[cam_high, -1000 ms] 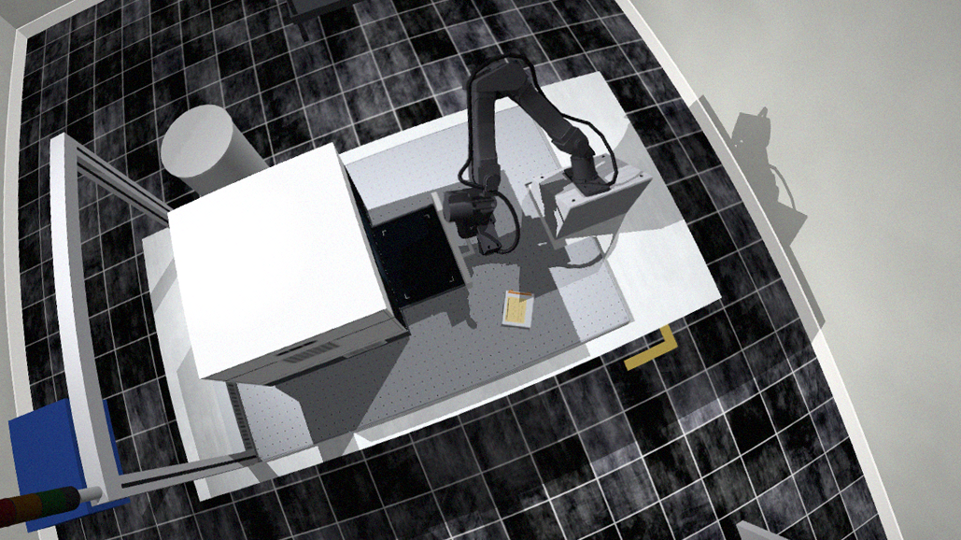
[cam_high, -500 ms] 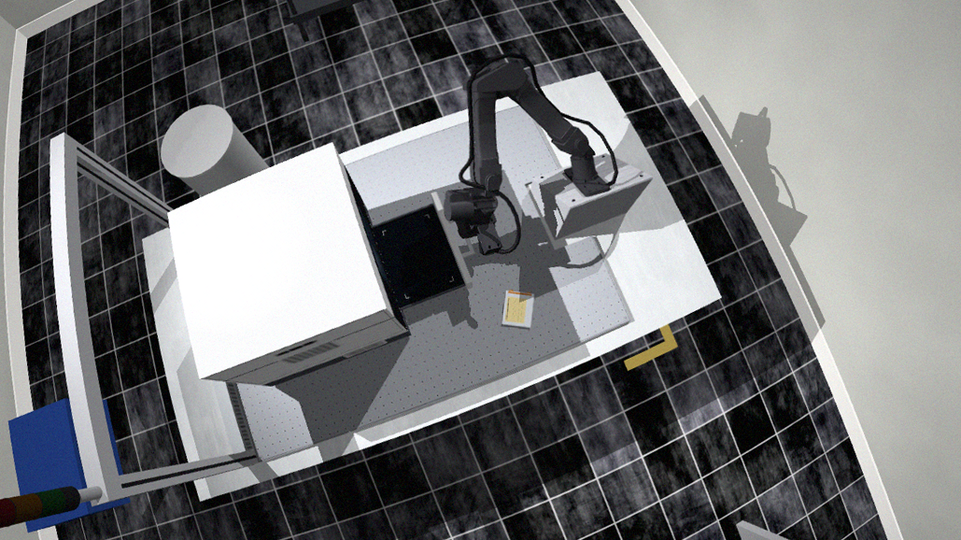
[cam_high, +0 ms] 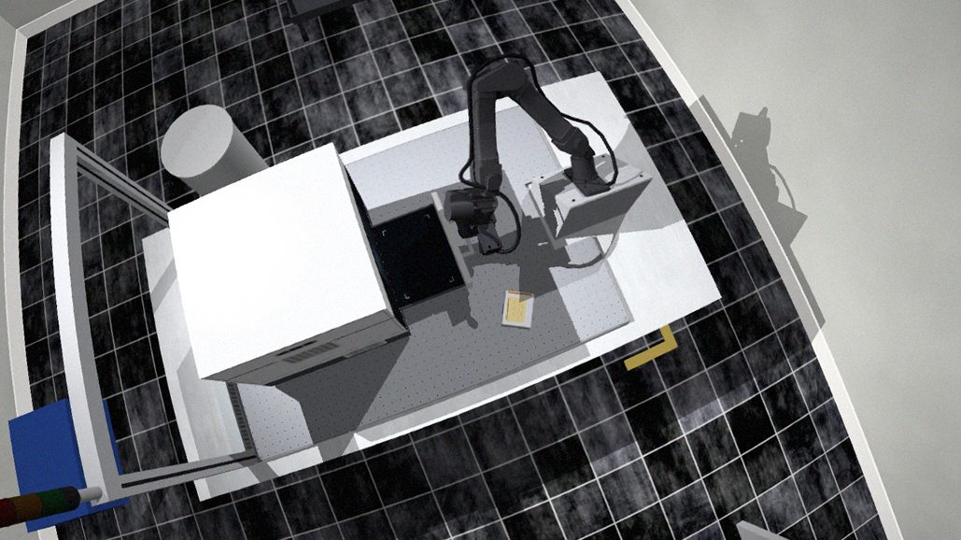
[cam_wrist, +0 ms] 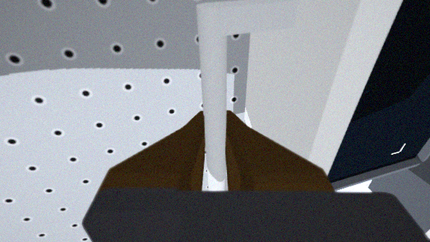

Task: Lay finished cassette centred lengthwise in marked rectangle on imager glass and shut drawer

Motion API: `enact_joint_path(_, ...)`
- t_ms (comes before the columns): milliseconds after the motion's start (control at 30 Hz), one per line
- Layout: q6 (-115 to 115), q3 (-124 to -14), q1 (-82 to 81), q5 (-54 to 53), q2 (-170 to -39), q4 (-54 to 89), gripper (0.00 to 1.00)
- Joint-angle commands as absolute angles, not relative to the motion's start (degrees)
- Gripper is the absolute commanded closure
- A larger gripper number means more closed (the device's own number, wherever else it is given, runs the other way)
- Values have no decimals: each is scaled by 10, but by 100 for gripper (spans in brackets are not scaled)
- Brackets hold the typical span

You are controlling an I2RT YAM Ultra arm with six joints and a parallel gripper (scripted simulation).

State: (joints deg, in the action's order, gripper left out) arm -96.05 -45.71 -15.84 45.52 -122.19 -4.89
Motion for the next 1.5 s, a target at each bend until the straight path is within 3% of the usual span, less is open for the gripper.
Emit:
enact_joint_path(0,-937,-433,-172,461,-1197,4,100)
enact_joint_path(833,-937,-433,-172,461,-1197,4,100)
enact_joint_path(1467,-939,-505,-170,456,-1237,32,100)
